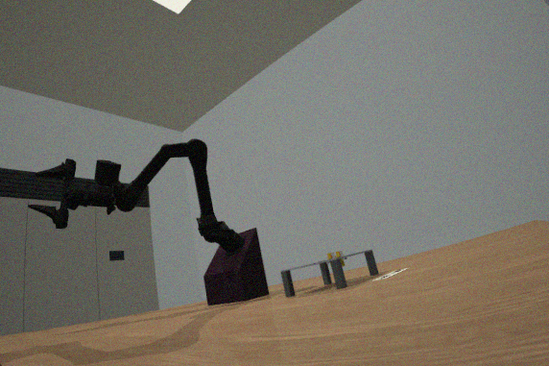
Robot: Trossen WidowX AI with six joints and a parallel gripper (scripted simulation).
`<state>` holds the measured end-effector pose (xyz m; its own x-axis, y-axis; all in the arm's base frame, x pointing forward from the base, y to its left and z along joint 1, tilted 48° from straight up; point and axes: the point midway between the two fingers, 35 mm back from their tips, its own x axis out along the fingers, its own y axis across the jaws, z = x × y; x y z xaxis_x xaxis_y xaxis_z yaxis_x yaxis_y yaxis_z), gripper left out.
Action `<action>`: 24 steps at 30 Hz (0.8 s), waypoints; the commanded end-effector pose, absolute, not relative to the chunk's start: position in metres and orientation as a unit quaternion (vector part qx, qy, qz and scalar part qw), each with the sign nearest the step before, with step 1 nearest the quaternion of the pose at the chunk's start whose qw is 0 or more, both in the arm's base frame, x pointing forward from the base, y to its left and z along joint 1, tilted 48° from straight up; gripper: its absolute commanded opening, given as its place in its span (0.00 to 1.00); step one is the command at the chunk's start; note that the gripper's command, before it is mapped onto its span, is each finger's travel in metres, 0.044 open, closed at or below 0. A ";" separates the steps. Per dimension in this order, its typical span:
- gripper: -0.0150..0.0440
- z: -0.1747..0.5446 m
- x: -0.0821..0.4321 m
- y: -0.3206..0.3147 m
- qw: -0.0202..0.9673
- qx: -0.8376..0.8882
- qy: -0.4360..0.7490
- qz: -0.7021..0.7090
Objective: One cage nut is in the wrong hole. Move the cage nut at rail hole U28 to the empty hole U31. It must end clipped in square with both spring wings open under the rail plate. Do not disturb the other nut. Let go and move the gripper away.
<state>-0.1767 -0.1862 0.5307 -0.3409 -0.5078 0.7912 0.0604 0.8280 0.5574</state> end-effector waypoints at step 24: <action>1.00 0.384 0.019 -0.420 0.607 0.364 -0.465 -0.532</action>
